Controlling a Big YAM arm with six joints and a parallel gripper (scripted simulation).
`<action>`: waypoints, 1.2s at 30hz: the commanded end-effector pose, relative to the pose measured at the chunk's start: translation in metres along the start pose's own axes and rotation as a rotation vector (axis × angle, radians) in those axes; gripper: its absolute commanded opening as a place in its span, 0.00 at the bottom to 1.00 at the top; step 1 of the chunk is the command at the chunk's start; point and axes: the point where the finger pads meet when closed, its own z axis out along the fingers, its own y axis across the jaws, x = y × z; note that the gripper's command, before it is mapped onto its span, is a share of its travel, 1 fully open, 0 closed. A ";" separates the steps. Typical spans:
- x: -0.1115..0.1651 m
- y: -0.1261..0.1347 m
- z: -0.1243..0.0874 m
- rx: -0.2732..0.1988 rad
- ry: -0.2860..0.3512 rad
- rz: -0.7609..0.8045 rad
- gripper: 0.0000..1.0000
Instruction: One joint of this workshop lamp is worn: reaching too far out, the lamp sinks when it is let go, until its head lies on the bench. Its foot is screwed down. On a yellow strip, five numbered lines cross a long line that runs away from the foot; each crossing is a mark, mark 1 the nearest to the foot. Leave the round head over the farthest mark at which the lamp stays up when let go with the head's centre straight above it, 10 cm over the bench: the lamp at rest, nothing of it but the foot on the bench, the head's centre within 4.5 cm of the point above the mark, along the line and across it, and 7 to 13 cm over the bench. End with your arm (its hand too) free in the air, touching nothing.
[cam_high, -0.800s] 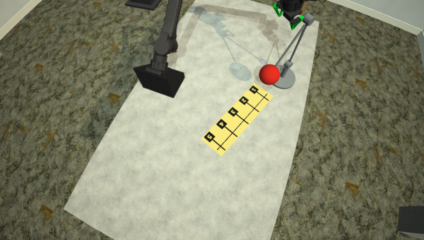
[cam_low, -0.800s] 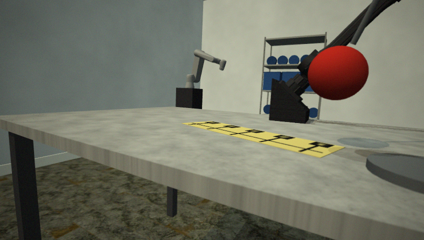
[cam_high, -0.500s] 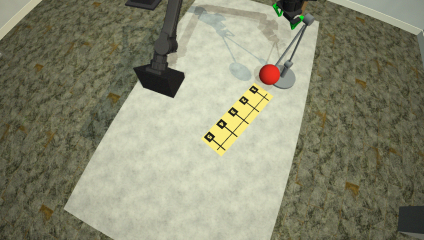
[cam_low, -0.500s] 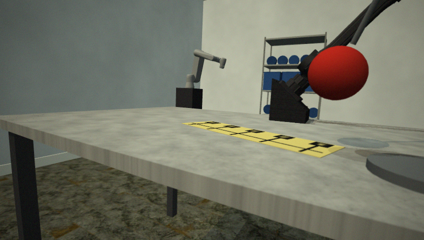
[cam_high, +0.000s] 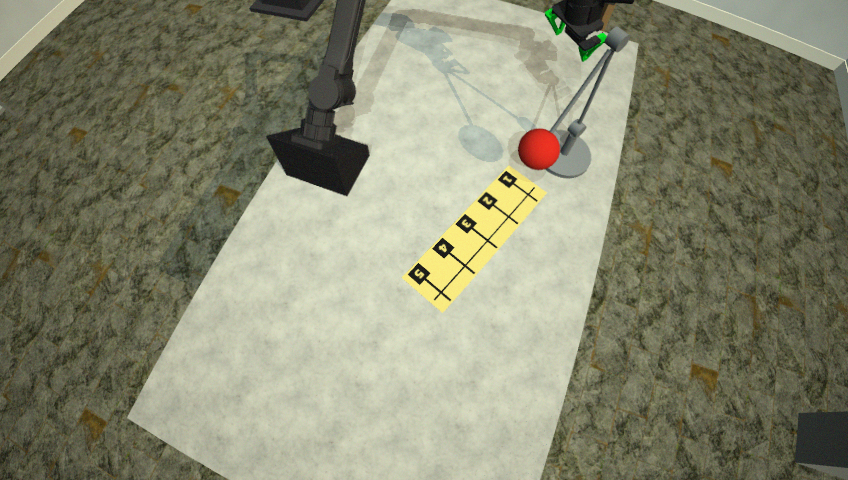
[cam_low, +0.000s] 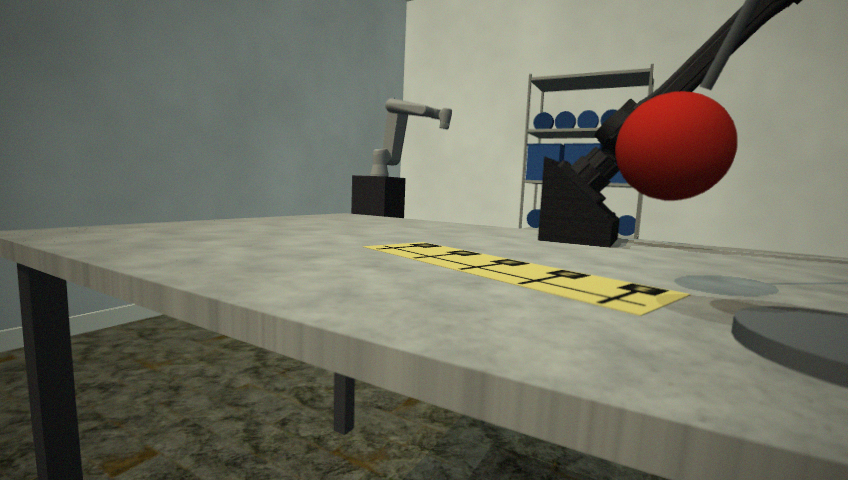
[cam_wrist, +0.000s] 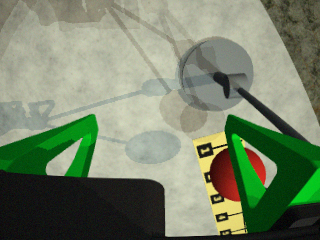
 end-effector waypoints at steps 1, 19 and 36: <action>-0.005 0.002 -0.006 0.010 -0.011 -0.012 1.00; -0.003 0.001 -0.005 0.008 -0.008 -0.008 1.00; 0.000 0.000 -0.003 0.004 -0.004 -0.001 1.00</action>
